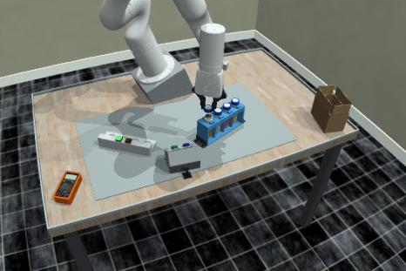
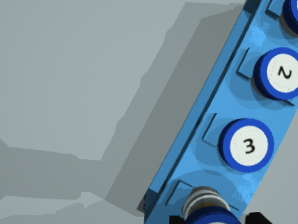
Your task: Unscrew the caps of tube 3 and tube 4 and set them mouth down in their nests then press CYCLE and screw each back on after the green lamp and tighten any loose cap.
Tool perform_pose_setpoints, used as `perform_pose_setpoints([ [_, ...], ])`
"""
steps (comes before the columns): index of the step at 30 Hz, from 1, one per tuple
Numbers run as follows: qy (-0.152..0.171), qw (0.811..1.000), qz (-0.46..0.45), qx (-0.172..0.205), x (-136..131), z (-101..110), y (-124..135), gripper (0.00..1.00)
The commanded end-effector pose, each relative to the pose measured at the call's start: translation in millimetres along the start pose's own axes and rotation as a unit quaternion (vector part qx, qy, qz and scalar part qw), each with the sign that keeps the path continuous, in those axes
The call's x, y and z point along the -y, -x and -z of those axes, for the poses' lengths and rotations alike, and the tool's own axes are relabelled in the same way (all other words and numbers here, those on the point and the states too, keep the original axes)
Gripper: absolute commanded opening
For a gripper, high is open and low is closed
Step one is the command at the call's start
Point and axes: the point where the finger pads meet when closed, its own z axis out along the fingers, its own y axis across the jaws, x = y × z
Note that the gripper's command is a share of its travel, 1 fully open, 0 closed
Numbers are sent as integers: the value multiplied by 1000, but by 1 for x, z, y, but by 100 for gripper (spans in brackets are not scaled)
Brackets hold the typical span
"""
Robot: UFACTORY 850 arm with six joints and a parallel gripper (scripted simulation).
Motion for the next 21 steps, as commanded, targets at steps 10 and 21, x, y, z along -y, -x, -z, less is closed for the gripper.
perform_pose_setpoints([
  [10,0,1000,0,0,-4,-12,0,0],
  [21,0,1000,0,0,-4,-24,0,0],
])
